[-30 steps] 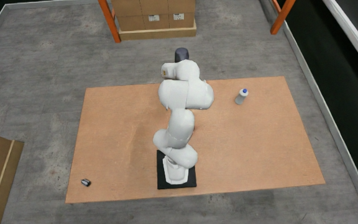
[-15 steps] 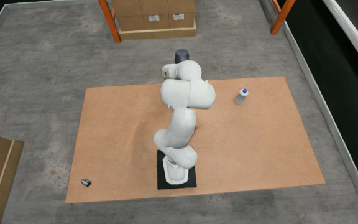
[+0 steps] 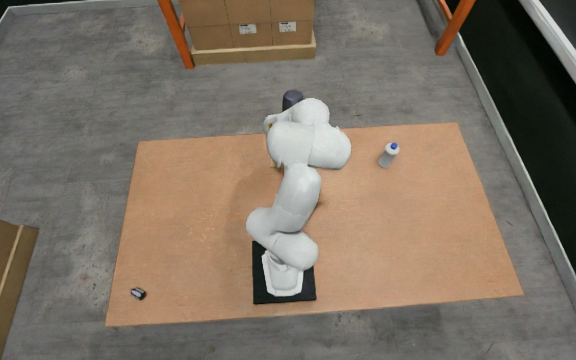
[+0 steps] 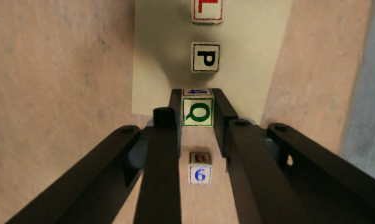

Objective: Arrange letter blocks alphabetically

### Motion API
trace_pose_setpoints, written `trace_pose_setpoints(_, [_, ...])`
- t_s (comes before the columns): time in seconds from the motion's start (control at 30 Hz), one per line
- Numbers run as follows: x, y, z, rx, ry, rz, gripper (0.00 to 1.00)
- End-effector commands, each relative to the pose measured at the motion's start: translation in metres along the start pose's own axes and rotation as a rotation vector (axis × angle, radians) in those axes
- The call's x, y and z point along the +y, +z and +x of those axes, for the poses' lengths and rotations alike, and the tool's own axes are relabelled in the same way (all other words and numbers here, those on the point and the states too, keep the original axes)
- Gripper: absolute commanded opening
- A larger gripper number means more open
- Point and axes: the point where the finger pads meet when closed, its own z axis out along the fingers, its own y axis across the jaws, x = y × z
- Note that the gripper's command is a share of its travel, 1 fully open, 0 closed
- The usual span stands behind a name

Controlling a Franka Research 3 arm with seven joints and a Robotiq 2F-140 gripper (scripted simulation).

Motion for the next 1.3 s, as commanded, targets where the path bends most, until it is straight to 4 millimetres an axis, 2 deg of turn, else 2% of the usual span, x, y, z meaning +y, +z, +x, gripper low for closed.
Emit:
trace_pose_setpoints(0.0, [0.009, 0.012, -0.001, -0.006, 0.025, -0.024, 0.22])
trace_pose_setpoints(0.17, [0.009, 0.024, -0.001, -0.006, 0.025, -0.024, 0.22])
trace_pose_setpoints(0.33, [0.009, 0.026, -0.001, -0.006, 0.025, -0.024, 0.22])
trace_pose_setpoints(1.27, [0.009, 0.026, -0.001, -0.006, 0.025, -0.024, 0.22])
